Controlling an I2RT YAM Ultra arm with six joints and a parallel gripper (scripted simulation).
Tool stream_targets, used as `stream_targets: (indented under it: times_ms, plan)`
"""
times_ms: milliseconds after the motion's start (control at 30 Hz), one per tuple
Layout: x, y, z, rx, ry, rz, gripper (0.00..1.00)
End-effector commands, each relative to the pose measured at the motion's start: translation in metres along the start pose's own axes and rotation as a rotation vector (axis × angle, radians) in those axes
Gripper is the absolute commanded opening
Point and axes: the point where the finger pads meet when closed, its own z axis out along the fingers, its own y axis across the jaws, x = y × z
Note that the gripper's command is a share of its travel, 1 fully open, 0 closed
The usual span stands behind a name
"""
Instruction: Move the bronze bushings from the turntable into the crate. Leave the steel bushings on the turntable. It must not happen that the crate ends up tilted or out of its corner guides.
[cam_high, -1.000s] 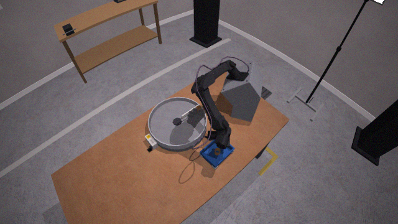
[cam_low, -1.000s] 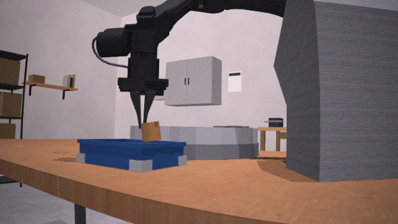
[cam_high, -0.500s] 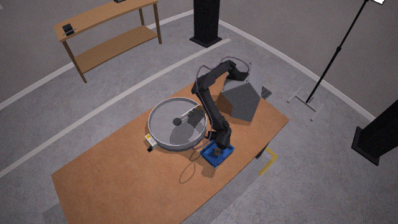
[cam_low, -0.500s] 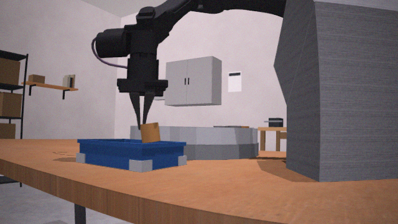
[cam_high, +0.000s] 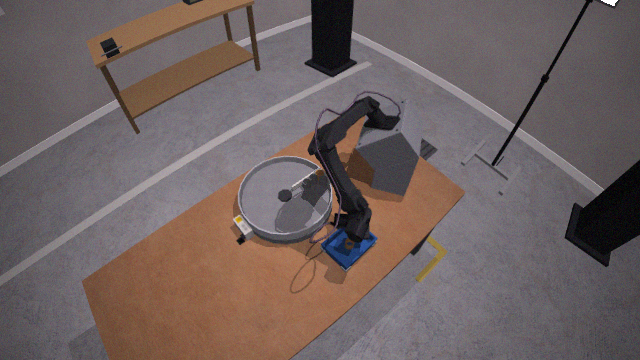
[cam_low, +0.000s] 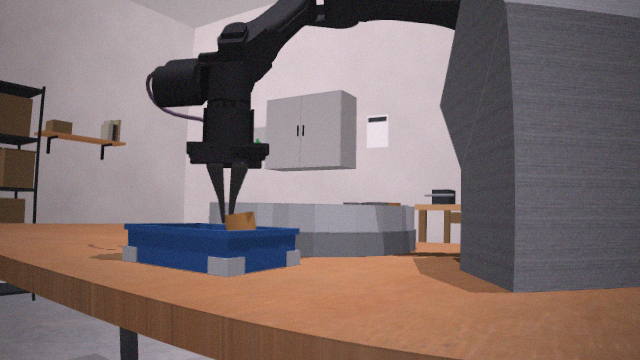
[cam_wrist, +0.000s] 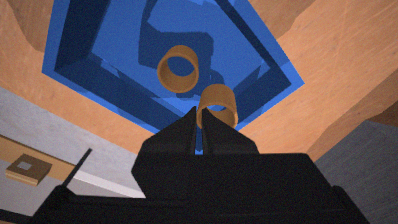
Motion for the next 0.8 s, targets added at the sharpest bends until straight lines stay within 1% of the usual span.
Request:
stream_targets:
  times_ms: [0,167,200,233,333,500,767]
  plan:
    - [0.0031,0.0198,-0.0069,-0.049,-0.028,-0.016,0.0]
    - [0.0013,0.0196,0.0006,-0.046,-0.027,-0.012,0.0]
    - [-0.0037,0.0234,-0.0032,-0.057,-0.031,-0.003,0.0]
    - [-0.0042,0.025,-0.0046,-0.062,-0.032,-0.003,0.0]
    - [0.0008,0.0223,0.0004,-0.054,-0.029,-0.012,0.0]
    - [0.0034,0.0193,0.0024,-0.044,-0.025,-0.022,0.0]
    - [0.0004,0.0205,-0.0004,-0.047,-0.026,-0.019,0.0]
